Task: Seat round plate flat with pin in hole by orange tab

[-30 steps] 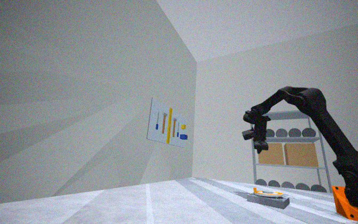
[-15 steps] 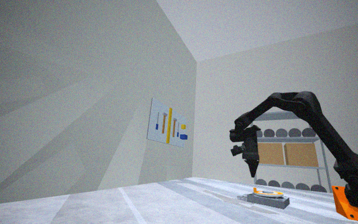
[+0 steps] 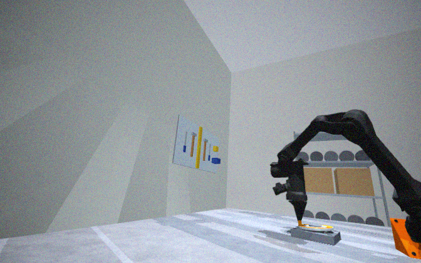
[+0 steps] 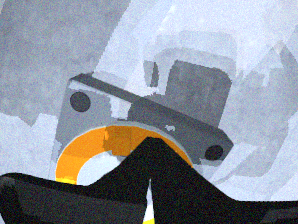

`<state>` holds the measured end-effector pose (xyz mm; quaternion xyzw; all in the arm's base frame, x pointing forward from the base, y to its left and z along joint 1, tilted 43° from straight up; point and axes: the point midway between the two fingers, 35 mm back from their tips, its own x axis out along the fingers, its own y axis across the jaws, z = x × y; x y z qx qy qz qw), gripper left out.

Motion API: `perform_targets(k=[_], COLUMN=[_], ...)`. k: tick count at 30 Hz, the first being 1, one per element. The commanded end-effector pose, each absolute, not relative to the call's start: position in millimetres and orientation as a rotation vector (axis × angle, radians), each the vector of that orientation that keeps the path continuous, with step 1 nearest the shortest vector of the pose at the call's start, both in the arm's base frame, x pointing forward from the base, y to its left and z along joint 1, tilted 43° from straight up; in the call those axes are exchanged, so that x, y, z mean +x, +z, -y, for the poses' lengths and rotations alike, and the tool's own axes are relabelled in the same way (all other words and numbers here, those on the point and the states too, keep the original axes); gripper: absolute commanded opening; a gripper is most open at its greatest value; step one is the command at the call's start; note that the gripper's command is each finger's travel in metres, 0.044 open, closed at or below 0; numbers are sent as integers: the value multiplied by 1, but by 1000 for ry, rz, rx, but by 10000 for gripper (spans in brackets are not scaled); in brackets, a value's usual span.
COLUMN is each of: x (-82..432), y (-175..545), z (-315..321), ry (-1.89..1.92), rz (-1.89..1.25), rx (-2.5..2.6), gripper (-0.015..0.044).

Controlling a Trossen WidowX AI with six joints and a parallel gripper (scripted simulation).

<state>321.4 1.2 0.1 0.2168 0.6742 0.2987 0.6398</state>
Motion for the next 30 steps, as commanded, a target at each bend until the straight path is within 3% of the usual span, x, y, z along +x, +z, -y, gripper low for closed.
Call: perform_targets(k=[1,30], x=[322,310], y=[-2,26], z=[-3,-33], ry=[676,678], rz=[-1529,-1530], rx=[500,503], gripper=[0,0])
